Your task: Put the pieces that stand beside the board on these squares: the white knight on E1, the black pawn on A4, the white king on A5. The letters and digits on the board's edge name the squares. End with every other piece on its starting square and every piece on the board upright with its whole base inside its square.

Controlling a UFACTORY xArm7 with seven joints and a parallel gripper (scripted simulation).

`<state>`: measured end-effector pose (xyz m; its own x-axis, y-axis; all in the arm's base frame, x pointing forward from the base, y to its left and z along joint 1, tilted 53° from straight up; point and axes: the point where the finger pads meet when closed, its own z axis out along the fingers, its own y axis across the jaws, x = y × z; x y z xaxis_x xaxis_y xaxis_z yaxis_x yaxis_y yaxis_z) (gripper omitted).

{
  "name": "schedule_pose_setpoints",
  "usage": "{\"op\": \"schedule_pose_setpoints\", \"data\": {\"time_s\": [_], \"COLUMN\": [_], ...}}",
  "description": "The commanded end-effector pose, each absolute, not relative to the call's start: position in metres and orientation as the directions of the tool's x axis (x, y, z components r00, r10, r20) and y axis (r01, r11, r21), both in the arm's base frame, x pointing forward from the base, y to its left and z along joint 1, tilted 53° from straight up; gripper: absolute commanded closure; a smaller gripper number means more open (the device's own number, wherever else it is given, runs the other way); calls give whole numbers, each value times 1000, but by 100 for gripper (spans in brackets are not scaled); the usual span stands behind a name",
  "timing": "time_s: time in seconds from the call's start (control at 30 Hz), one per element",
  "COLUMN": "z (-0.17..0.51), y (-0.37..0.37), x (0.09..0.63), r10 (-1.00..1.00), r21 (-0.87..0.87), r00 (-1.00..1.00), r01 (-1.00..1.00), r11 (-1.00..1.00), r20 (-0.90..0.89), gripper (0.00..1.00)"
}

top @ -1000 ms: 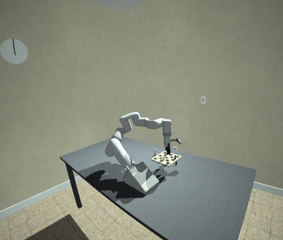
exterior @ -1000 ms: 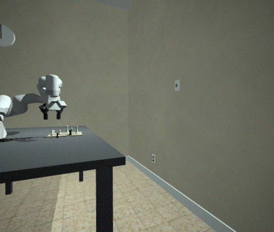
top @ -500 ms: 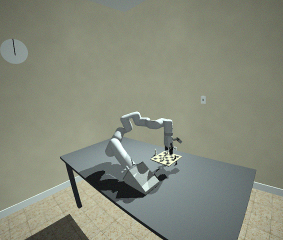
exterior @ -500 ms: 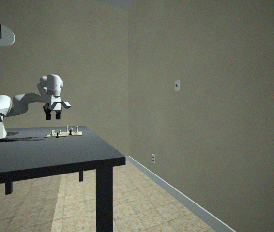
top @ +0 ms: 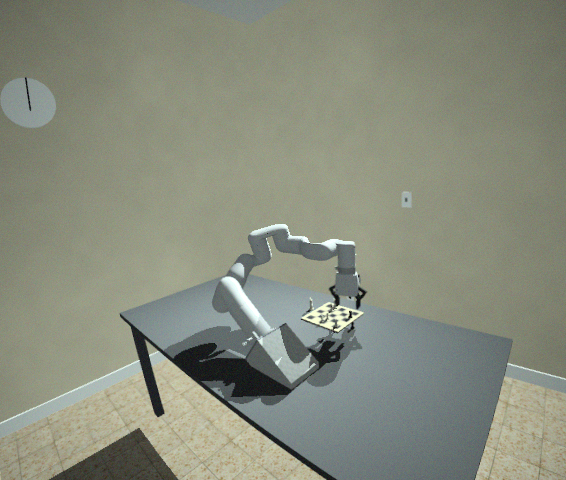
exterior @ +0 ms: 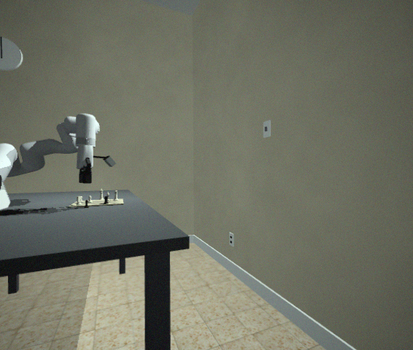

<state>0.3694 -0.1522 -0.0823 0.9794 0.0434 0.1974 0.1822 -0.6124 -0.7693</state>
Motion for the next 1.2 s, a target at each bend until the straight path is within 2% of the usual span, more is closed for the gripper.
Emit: {"op": "schedule_pose_setpoints", "data": {"time_s": [0.0, 0.23, 0.27, 1.17], "z": [-94, -99, -99, -99], "y": [-159, -161, -161, -161], "x": [373, 374, 374, 374], "r10": [201, 394, 394, 394], "r21": [-684, -482, -482, -482], "r00": [890, 661, 661, 661], "r01": [444, 743, 743, 743], "r11": [-579, -465, -465, -465], "r20": [408, 639, 639, 639], "gripper": [0, 0, 66, 66]}}
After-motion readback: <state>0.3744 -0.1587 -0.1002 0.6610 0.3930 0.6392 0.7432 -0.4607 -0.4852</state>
